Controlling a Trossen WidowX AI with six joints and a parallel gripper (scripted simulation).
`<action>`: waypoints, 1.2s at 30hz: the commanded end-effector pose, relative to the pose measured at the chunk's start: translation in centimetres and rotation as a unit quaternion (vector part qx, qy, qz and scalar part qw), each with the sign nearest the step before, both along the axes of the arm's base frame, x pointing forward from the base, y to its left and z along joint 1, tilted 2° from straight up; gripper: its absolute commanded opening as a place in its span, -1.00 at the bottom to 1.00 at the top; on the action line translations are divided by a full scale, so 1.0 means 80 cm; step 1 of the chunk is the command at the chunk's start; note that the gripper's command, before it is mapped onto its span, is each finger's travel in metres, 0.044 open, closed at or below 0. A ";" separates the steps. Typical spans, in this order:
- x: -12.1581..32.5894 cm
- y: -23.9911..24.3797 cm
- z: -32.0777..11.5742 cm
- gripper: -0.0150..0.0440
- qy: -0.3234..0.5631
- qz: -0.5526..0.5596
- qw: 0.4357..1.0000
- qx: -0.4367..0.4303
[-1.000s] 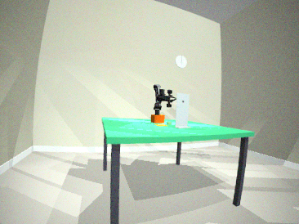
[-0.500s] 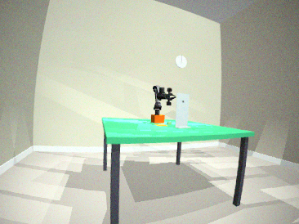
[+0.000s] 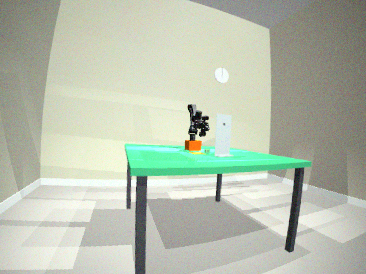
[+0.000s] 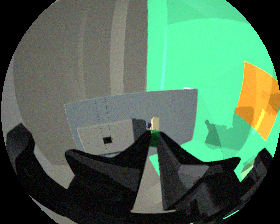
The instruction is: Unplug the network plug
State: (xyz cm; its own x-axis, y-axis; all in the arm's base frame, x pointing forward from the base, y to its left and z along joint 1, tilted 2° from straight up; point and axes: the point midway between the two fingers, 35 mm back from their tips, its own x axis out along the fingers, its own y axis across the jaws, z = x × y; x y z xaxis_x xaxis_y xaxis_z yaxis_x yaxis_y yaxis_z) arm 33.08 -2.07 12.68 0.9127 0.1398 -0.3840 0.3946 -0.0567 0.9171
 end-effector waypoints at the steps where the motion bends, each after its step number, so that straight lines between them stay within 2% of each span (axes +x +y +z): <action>1: -0.013 -0.020 -0.043 -0.49 0.077 -0.053 0.996 -0.005; 13: -0.079 -0.063 -0.131 -0.49 0.267 -0.167 0.948 -0.049; 36: -0.077 -0.064 -0.147 -0.49 0.270 -0.169 0.947 -0.049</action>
State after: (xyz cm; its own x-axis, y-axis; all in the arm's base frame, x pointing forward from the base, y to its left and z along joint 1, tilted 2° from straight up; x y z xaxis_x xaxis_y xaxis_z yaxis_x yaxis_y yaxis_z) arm 27.08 -7.17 1.44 0.5738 -0.1820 -0.7985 0.7781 -0.1833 0.6008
